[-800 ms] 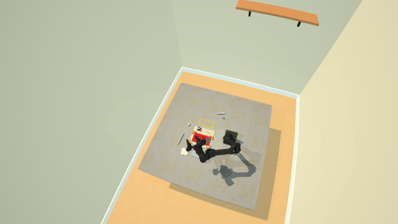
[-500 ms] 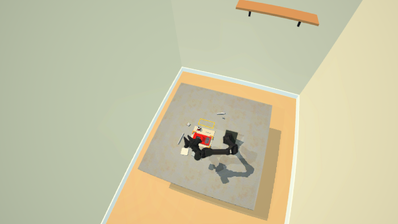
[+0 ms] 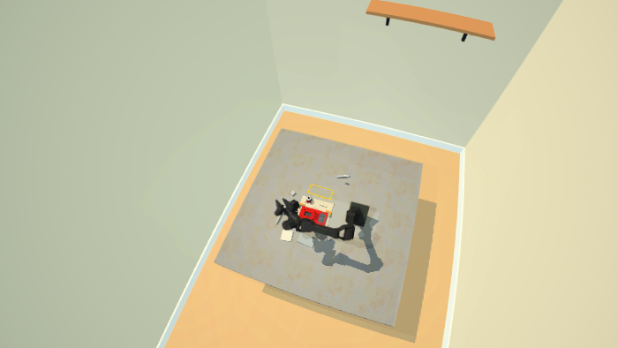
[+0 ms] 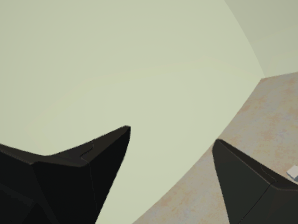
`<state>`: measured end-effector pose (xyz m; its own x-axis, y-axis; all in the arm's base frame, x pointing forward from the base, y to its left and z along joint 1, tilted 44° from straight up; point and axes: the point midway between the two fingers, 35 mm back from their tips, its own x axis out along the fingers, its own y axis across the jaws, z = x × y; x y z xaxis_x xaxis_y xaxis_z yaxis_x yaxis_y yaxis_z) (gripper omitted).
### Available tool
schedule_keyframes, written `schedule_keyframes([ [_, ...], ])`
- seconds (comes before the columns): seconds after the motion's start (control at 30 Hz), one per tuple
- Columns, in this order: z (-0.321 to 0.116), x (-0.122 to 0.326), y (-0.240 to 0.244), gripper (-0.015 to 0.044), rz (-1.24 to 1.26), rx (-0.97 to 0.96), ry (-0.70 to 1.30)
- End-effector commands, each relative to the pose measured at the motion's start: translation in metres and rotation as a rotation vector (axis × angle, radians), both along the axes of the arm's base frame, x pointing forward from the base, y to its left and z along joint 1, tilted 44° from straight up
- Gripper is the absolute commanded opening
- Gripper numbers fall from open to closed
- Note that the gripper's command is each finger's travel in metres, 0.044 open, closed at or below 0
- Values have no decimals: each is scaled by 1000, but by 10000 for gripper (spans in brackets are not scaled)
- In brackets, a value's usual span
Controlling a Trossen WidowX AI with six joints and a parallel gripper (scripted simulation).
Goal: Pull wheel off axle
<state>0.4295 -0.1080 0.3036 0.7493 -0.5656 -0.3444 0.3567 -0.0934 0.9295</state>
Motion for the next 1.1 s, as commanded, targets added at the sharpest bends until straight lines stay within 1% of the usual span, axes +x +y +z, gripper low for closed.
schedule_keyframes([
  [0.0,-43,13,-6,300,148,-84,247],
  [0.17,-104,18,-12,300,394,-162,552],
  [0.3,-153,13,-16,300,637,-191,758],
  [0.43,-198,2,-16,300,902,-192,897],
  [0.53,-227,-10,-15,300,1112,-176,950],
  [0.7,-268,-33,-9,300,1469,-131,922],
  [0.87,-294,-55,-2,300,1764,-88,743],
  [0.97,-303,-65,0,300,1881,-76,592],
  [1.07,-305,-67,1,300,1901,-76,554],
])
